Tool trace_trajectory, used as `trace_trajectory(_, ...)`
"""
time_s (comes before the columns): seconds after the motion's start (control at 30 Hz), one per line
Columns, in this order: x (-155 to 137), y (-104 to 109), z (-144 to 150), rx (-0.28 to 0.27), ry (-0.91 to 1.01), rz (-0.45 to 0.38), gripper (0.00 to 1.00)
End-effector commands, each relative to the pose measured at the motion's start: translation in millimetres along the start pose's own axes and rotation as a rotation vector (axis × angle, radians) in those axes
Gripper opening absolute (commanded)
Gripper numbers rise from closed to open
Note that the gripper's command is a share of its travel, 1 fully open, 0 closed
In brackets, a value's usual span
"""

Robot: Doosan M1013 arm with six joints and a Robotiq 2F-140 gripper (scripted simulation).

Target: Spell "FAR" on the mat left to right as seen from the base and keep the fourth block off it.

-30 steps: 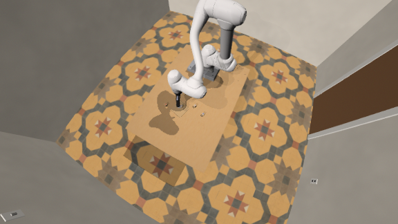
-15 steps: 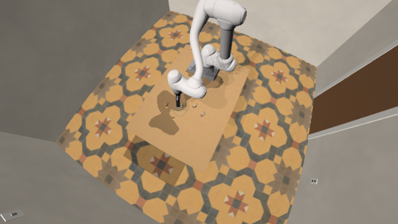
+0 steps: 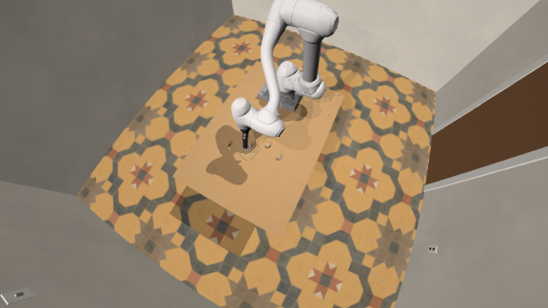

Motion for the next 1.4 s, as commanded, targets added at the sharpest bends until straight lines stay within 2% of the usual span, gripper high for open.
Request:
trace_trajectory(0.0, -1.3, -12.2, 0.2, -0.001, -0.005, -0.003, 1.00)
trace_trajectory(0.03, -1.3, -12.6, 0.3, -0.001, -0.005, -0.003, 1.00)
trace_trajectory(0.07, -1.3, -12.6, 0.3, -0.001, -0.005, -0.003, 0.37)
trace_trajectory(1.37, -1.3, -13.0, 0.2, -0.001, -0.005, -0.003, 0.37)
Point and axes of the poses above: the point where the finger pads meet when closed, its own y axis back along the fingers, its own z axis across the jaws, x = y × z, the point moved 10 cm from there along y, back along the fingers, and after that the axes turned 6 degrees about y, right-handed, at the moved point
